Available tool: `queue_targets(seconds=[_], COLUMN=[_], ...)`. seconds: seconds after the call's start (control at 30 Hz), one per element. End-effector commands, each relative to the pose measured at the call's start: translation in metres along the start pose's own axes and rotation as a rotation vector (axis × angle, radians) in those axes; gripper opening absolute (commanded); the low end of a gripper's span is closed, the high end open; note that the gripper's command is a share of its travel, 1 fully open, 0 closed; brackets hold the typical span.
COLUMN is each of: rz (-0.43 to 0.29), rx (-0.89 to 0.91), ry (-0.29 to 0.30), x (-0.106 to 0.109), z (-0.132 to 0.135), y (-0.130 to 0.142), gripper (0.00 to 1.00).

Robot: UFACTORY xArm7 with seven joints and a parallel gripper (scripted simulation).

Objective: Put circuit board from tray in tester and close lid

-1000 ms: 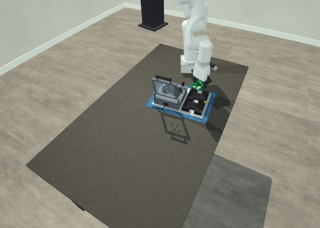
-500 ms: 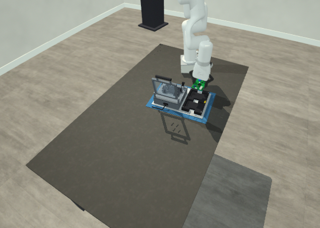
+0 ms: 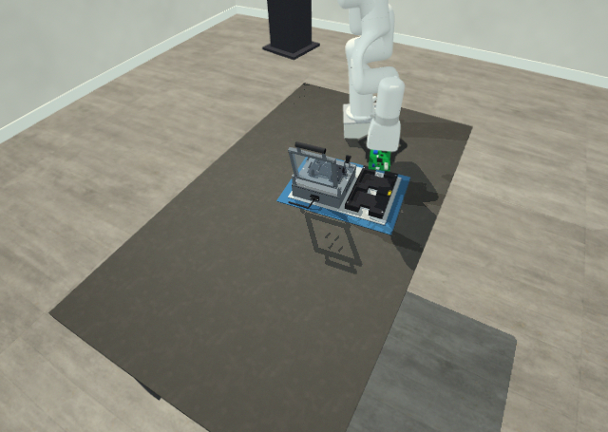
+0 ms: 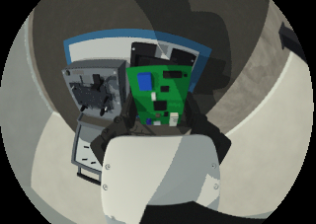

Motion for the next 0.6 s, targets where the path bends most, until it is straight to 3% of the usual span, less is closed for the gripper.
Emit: queue_targets(seconds=[0.0,0.57], rz=[-0.001,-0.002], rx=[0.101,0.474], ry=[0.008,0.007], x=[0.0012,0.0012], z=[0.0001,0.0001], y=[0.0015,0.0015], gripper=[0.79,0.79])
Point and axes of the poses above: the point where the finger pads meet when closed, its own x axis back along the fingers, its own z axis across the jaws, y = z × x, the point moved 2 cm from there along x, back along the fingers, and after that the axes turned 4 degrees about x, right-handed, at the moved point
